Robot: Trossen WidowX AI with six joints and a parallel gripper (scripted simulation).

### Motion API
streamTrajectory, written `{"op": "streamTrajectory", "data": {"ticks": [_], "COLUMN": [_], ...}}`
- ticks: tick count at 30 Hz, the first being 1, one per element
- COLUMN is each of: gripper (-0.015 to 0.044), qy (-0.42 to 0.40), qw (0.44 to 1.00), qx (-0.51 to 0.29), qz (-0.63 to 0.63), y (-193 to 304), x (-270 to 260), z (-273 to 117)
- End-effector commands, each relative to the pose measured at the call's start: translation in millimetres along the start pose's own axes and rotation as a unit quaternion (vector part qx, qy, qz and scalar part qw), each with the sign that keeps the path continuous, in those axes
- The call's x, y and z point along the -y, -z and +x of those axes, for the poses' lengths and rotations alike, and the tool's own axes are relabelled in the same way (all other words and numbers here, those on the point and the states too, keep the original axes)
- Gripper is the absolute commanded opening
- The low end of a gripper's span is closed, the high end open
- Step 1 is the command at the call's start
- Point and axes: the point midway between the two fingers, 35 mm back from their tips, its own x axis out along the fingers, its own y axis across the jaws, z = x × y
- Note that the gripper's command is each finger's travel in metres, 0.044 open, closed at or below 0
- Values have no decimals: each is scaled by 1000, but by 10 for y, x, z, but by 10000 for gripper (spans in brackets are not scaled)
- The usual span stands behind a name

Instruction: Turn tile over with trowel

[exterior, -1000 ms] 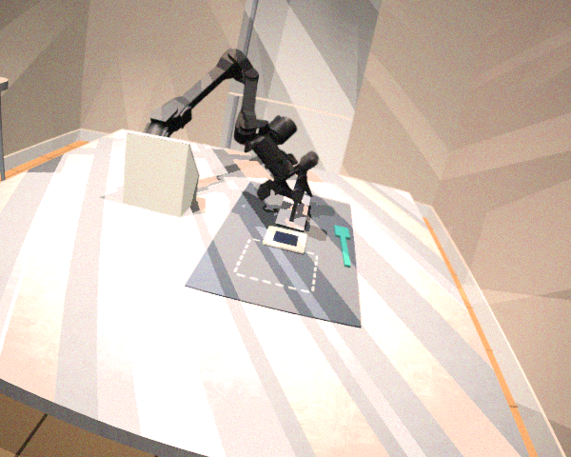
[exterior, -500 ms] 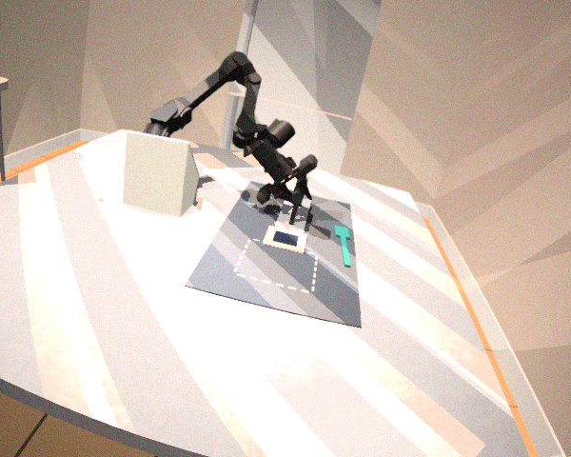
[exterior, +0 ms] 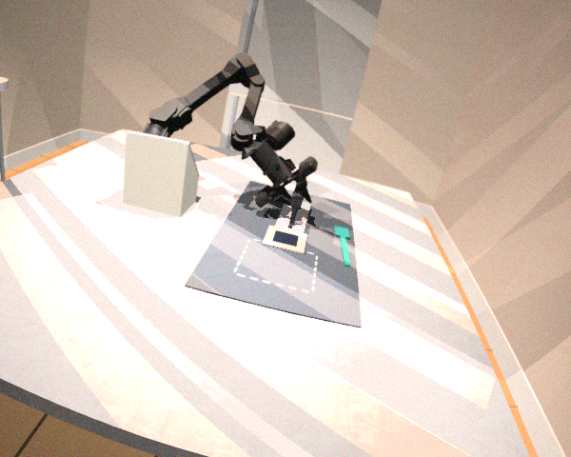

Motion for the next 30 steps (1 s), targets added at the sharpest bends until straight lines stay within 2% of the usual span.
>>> {"op": "streamTrajectory", "data": {"ticks": [1, 17, 30], "gripper": [0, 0, 0], "qy": [4, 5, 5], "qw": [1000, 999, 998], "qx": [-8, -26, -41], "qz": [3, -19, -38], "y": [118, 211, 301], "x": [29, 69, 309], "z": [-21, -65, -270]}}
